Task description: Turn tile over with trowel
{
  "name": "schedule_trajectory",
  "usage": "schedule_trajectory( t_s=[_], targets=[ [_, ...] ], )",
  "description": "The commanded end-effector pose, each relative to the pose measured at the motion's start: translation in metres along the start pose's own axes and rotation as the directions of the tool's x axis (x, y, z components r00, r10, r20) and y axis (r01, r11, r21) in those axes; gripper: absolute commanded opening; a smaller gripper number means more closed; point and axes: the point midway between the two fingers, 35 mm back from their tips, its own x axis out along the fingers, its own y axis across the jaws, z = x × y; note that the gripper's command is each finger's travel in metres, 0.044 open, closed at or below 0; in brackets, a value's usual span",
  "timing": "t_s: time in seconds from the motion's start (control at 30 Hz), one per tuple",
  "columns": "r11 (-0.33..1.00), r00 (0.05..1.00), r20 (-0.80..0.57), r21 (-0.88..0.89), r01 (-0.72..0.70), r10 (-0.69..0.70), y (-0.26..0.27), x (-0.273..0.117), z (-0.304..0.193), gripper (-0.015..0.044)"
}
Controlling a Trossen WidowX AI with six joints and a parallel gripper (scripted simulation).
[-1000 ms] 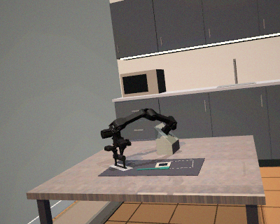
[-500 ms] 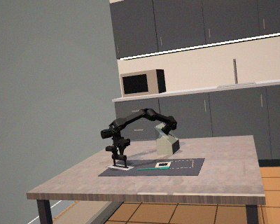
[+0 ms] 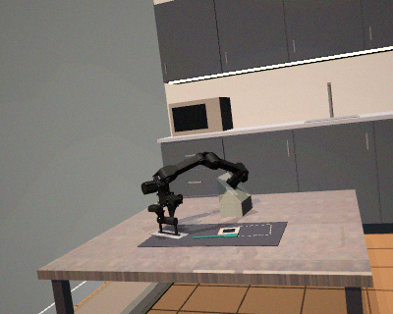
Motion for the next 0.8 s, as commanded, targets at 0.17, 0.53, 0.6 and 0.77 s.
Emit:
schedule_trajectory(
  t_s=[0.17,0.53,0.6,0.77],
  targets=[
    [1.000,1.000,0.000,-0.004,0.001,-0.001,0.000,-0.010,0.000,0.0270],
    [1.000,1.000,0.002,-0.003,0.020,-0.020,0.002,-0.054,-0.003,0.0300],
    [1.000,1.000,0.001,-0.001,0.023,-0.023,0.002,-0.057,-0.003,0.0300],
    [0.993,0.998,-0.022,0.110,0.053,-0.051,-0.001,-0.054,-0.010,0.0300]
  ],
)
